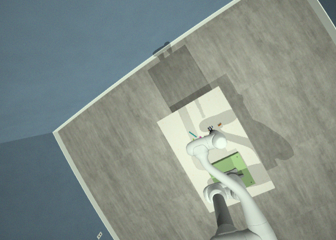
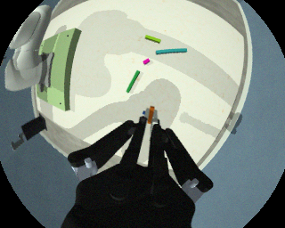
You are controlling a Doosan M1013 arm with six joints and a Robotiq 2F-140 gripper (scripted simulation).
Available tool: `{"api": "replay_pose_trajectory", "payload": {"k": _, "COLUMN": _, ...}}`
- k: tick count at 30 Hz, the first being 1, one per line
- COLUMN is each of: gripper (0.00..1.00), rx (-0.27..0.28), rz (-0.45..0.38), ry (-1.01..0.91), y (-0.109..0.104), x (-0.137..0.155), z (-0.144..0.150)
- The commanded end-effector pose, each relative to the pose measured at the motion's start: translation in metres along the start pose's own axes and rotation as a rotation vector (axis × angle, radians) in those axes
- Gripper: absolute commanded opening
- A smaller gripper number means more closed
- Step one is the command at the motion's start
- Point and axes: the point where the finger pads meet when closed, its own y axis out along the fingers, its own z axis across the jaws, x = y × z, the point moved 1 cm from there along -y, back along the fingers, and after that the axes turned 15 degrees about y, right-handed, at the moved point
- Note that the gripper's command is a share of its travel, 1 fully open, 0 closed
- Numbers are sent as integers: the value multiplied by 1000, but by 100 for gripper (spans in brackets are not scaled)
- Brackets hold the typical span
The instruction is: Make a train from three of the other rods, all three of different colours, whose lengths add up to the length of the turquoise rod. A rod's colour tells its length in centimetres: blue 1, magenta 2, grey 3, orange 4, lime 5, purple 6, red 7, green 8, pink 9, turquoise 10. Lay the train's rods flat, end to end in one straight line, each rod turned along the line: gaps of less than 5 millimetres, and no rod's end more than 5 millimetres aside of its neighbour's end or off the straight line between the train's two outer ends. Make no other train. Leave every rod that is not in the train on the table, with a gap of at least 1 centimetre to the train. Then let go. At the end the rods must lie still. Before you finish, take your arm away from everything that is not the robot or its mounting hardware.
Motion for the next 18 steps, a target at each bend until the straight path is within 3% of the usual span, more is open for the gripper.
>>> {"api": "replay_pose_trajectory", "payload": {"k": 1, "gripper": 3, "rx": 2, "rz": -10, "ry": 94, "y": 0, "x": 5, "z": -5}}
{"api": "replay_pose_trajectory", "payload": {"k": 4, "gripper": 3, "rx": 2, "rz": -10, "ry": 199, "y": 0, "x": 11, "z": -12}}
{"api": "replay_pose_trajectory", "payload": {"k": 18, "gripper": 3, "rx": 2, "rz": -10, "ry": 203, "y": 0, "x": 12, "z": -12}}
